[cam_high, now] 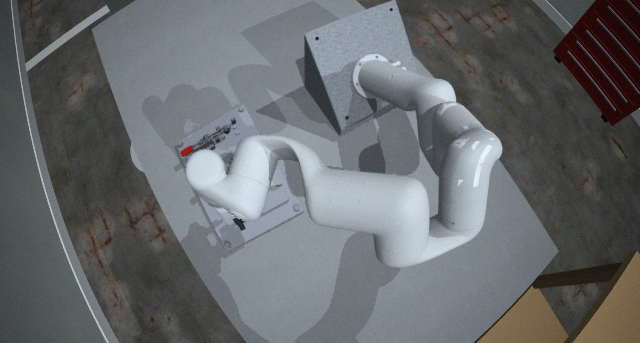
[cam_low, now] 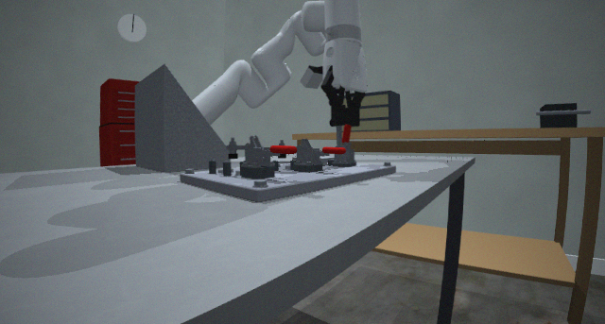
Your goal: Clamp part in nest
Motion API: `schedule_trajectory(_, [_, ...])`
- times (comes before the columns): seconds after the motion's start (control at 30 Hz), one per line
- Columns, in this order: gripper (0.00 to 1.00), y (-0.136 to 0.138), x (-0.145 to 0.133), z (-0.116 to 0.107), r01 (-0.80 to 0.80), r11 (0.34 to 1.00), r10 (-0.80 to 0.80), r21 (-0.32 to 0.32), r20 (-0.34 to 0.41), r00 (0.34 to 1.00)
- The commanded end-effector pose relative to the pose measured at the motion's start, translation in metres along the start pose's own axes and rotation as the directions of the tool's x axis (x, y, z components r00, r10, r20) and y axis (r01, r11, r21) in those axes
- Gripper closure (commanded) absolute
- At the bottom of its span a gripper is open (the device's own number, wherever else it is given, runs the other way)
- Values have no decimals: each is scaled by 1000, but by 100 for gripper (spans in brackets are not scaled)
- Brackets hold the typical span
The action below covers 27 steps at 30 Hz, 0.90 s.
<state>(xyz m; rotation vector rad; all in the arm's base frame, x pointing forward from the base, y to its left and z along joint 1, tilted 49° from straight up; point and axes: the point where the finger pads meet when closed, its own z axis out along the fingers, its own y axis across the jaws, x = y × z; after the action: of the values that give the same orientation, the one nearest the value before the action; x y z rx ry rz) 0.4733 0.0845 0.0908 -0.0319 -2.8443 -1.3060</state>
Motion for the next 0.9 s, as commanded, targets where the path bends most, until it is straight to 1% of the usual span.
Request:
schedule_trajectory(0.0, [53,0,-1,-1,1,1000,-1,1,3,1000])
schedule_trajectory(0.2, [53,0,-1,4,1,1000,-1,1,3,1000])
schedule_trajectory(0.6, [53,0,-2,32,1,1000,-1,1,3,1000])
schedule_trajectory(0.87, [53,0,-2,34,1,1000,-1,1,3,1000])
